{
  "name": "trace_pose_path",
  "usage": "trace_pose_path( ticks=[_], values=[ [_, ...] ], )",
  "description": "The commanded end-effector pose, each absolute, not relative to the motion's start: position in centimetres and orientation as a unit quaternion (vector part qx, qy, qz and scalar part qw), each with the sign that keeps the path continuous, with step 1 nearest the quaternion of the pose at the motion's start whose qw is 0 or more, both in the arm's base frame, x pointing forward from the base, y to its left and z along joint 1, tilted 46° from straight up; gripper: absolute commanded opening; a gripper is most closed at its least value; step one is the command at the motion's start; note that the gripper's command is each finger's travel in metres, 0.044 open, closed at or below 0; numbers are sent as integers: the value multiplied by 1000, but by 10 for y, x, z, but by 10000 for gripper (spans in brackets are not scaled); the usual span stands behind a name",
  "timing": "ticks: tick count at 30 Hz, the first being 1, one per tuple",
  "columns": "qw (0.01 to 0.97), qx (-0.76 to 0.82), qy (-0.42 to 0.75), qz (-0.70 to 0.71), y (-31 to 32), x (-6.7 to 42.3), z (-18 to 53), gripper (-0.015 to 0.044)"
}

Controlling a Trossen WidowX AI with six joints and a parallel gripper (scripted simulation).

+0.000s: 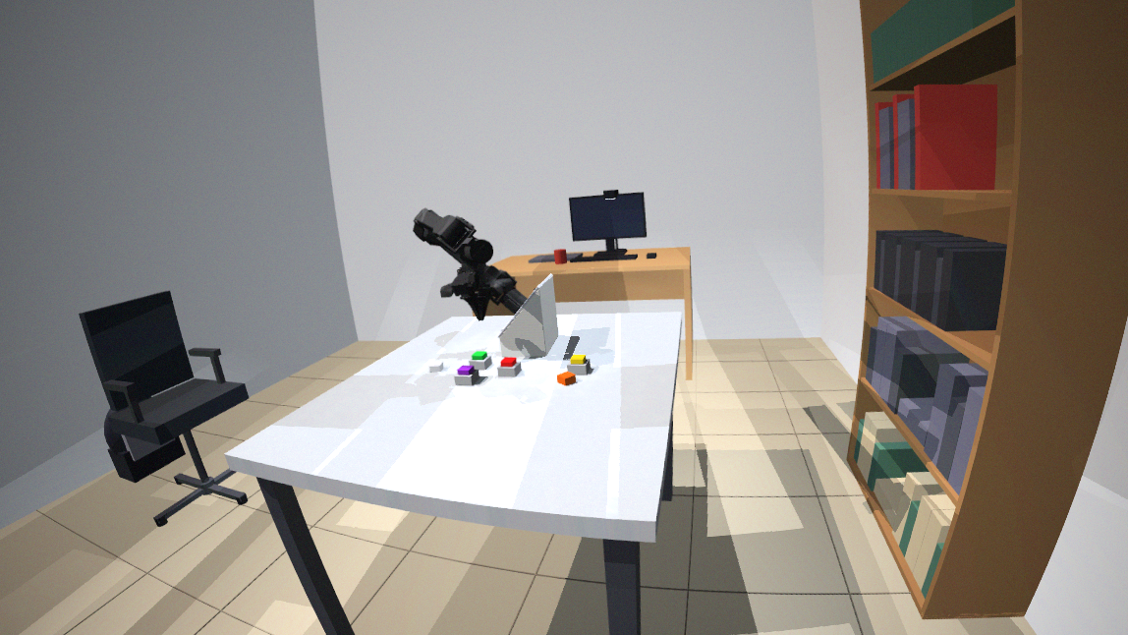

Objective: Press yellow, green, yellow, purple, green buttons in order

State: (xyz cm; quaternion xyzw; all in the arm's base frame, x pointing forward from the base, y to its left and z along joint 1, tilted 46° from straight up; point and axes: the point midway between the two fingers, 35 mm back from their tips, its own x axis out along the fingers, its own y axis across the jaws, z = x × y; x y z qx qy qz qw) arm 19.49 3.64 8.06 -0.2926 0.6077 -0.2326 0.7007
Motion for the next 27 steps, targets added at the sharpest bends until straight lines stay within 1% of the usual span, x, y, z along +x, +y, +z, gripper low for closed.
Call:
trace_pose_path(
  ticks=[1, 7, 12, 27],
  values=[
    [694, -302, 608, -239, 5, 177, 93, 20],
    [695, -302, 608, -238, -2, 178, 87, 20],
    [695, -303, 607, -240, -39, 185, 52, 20],
    [695, -303, 607, -239, -52, 188, 38, 20]
  ],
)
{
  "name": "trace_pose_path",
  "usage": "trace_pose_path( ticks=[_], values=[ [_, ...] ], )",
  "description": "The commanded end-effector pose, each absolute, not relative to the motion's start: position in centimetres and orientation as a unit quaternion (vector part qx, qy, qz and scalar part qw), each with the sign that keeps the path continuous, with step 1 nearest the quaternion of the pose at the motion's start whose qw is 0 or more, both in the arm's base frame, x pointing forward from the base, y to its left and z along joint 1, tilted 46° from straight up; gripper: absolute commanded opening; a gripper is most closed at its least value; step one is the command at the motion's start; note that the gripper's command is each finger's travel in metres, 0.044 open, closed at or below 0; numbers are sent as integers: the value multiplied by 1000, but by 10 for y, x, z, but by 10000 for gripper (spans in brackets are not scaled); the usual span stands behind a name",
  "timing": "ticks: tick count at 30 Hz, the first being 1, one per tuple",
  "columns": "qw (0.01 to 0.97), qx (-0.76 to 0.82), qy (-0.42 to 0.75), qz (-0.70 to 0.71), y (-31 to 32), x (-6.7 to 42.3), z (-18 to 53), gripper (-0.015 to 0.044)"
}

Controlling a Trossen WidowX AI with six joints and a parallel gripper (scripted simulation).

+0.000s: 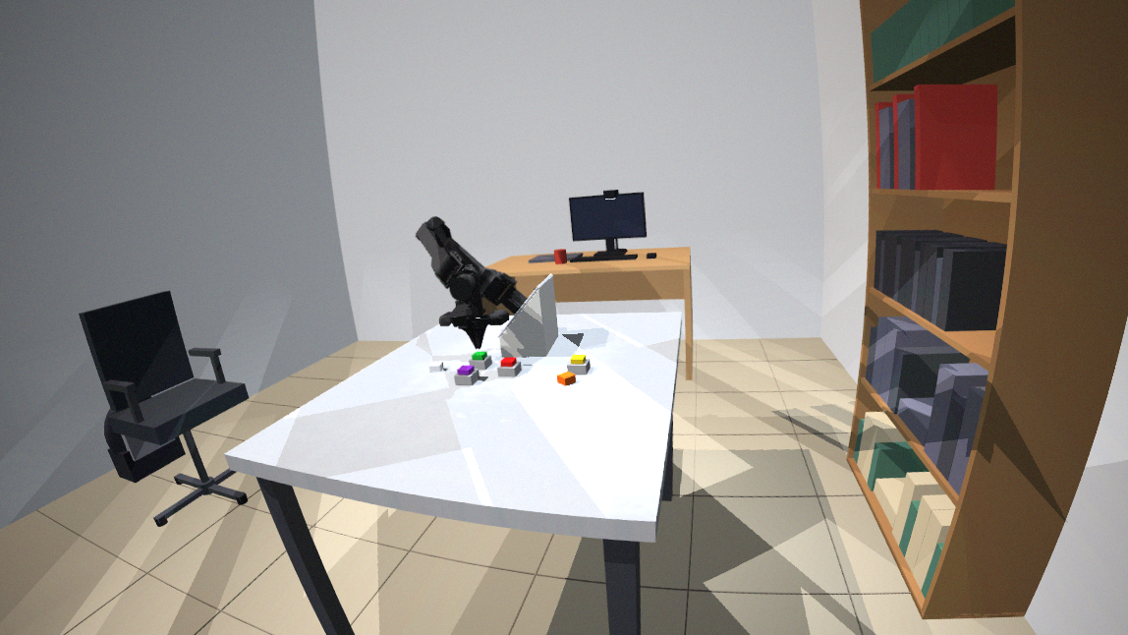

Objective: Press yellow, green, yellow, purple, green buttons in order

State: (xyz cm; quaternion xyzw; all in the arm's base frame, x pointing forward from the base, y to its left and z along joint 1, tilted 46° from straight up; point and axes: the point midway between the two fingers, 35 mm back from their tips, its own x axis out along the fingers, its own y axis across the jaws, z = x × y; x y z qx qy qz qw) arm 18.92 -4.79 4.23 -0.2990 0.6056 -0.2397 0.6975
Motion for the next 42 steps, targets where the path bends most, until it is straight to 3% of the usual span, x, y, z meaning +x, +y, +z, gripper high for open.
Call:
trace_pose_path(
  ticks=[1, 29, 42],
  values=[
    [695, -303, 607, -239, -53, 188, 37, 20],
    [694, -304, 607, -240, -65, 190, 27, 20],
    [695, -301, 608, -237, -9, 180, 79, 20]
  ],
)
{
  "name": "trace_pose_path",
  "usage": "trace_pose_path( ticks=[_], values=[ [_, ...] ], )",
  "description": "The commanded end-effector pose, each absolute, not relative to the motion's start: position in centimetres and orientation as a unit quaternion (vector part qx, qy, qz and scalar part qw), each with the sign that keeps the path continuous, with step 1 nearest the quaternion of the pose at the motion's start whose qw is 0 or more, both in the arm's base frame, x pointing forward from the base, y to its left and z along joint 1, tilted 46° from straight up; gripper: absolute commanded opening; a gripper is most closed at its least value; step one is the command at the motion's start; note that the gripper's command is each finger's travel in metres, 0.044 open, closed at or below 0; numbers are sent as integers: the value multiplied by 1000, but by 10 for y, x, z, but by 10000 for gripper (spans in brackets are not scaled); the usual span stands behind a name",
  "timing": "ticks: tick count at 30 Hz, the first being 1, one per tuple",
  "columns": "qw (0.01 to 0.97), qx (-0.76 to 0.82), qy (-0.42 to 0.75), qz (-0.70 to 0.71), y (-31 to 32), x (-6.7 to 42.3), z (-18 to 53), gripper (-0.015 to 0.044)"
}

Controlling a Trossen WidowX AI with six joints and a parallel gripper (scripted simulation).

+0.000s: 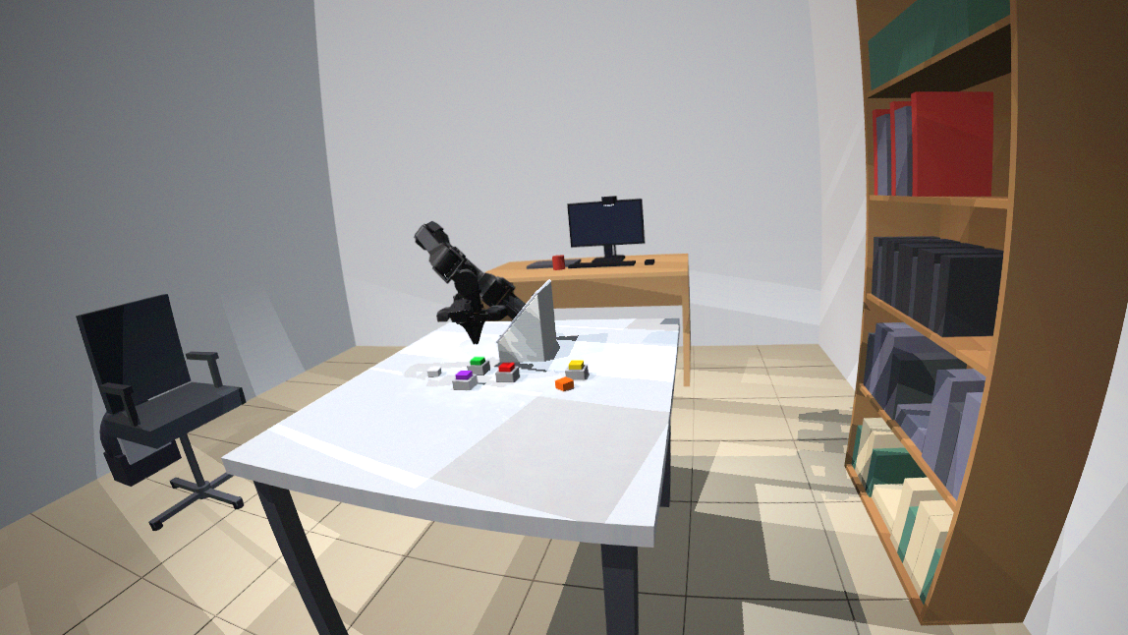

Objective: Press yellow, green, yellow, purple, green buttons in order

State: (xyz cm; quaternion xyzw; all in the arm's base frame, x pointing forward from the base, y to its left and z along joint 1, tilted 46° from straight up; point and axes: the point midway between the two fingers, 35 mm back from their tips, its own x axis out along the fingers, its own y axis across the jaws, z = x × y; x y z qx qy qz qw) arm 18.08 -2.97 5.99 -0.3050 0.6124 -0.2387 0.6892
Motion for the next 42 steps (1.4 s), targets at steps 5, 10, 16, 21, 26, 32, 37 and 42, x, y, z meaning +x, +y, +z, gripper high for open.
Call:
trace_pose_path(
  ticks=[5, 10, 16, 21, 26, 32, 37, 42],
  values=[
    [694, -303, 608, -239, 3, 176, 93, 20],
    [696, -300, 609, -235, 26, 189, 84, 20],
    [698, -296, 611, -228, 86, 210, 47, 20],
    [698, -295, 612, -226, 135, 213, 4, 20],
    [698, -295, 611, -229, 178, 204, -49, 20],
    [698, -296, 608, -234, 207, 185, -103, 20],
    [698, -296, 608, -234, 207, 185, -103, 20],
    [698, -297, 608, -235, 166, 194, -145, 20]
  ],
)
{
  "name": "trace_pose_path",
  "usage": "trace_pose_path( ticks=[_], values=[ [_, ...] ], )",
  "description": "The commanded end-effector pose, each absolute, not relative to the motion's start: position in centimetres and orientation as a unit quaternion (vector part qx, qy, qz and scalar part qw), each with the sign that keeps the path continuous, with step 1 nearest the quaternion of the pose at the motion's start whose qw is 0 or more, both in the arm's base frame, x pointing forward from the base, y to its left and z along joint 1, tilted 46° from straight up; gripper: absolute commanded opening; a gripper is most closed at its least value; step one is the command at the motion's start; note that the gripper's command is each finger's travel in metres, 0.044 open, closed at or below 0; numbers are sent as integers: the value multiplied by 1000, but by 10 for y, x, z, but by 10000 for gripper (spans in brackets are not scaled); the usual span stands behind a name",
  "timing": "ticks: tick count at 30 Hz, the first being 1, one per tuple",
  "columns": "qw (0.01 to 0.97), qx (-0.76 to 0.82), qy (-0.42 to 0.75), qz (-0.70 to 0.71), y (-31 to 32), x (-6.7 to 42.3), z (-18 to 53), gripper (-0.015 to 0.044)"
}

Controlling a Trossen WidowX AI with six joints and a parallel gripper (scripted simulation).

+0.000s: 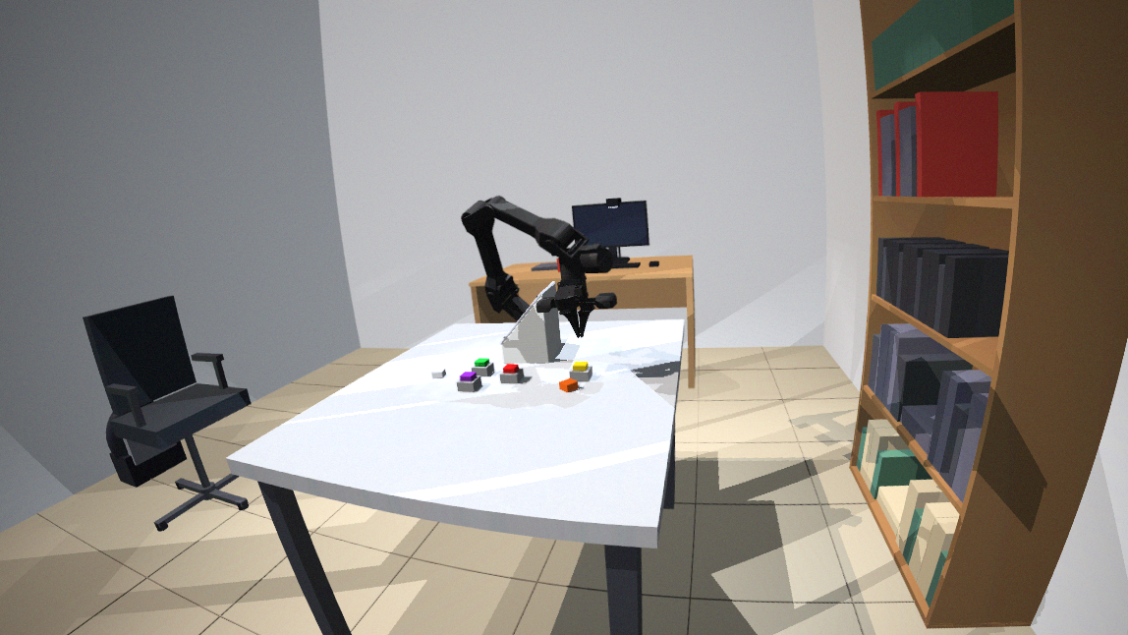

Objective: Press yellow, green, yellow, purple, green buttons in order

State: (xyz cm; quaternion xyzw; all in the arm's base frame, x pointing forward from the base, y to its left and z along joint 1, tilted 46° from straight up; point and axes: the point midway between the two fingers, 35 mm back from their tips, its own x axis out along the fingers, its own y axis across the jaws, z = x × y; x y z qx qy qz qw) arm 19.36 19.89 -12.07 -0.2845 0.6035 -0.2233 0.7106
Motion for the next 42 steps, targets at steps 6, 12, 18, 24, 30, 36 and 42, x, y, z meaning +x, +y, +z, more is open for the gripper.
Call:
trace_pose_path(
  ticks=[6, 12, 18, 24, 30, 36, 42],
  values=[
    [698, -297, 608, -235, 163, 195, -148, 20],
    [698, -297, 608, -235, 156, 197, -155, 20],
    [698, -297, 607, -235, 149, 198, -162, 20],
    [698, -297, 607, -236, 142, 200, -168, 20],
    [698, -297, 607, -236, 139, 200, -171, 20],
    [698, -297, 607, -236, 139, 200, -171, 20],
    [698, -297, 607, -236, 139, 200, -171, 20]
  ],
)
